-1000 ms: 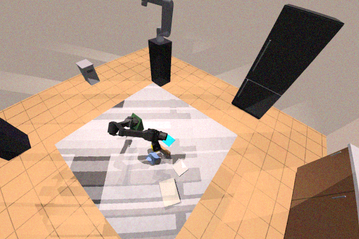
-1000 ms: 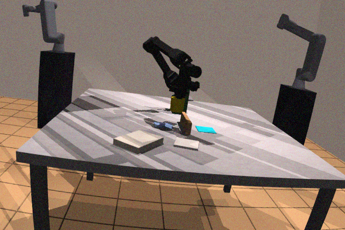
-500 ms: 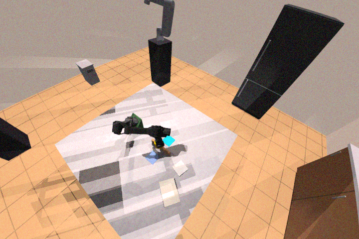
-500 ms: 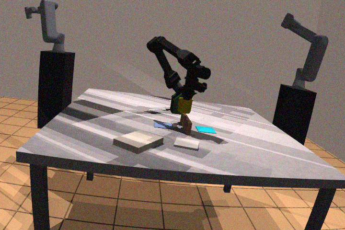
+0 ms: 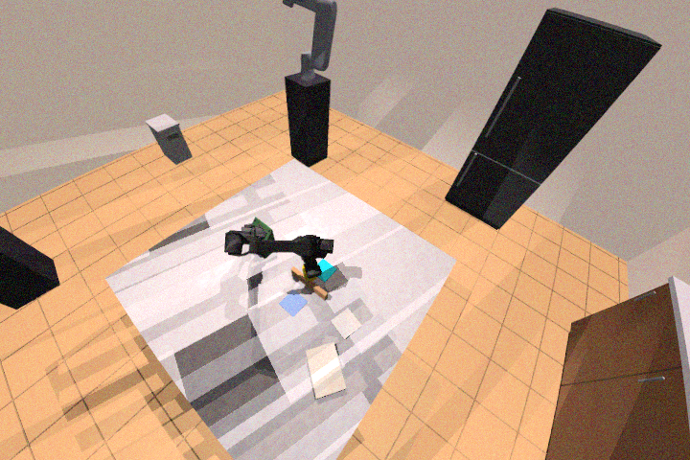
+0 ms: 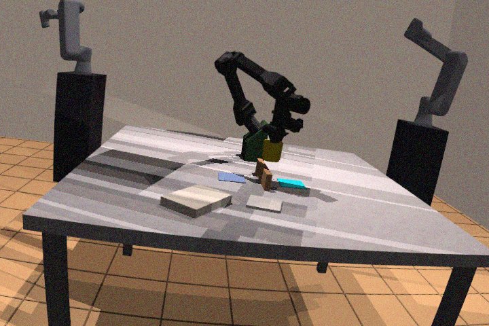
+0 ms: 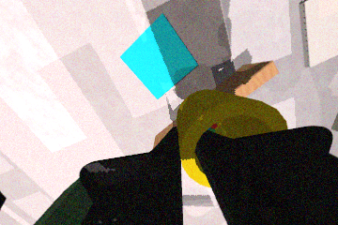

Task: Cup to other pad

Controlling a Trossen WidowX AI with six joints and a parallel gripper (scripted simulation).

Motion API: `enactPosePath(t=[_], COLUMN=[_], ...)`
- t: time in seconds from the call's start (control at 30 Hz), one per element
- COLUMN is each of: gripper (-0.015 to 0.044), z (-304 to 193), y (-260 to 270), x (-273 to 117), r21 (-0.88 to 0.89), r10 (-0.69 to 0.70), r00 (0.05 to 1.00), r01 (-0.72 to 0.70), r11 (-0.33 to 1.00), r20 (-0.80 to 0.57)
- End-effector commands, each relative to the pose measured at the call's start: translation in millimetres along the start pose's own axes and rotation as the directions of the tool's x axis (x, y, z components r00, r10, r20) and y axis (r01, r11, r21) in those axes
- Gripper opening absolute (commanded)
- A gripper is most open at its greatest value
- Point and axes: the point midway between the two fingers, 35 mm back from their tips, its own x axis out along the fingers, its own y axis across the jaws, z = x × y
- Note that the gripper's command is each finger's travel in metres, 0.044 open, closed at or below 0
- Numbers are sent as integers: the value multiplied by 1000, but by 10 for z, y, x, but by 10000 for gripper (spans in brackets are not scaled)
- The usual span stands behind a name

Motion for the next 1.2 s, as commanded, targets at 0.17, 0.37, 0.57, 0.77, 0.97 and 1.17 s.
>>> enactPosePath(t=[0.17,0.37,0.57,0.77,0.97,1.17], gripper=[0,0,0,0,0,0], z=[212,330,450,571,689,790], y=[113,182,249,315,382,445], x=[-34,-42,-53,-68,-87,-103], r21=[6,7,7,7,7,7], r10=[-2,-2,-2,-2,-1,-1], r00=[1000,1000,1000,1000,1000,1000], r01=[2,2,2,2,1,1], r11=[1000,1000,1000,1000,1000,1000], r20=[11,12,13,13,14,14])
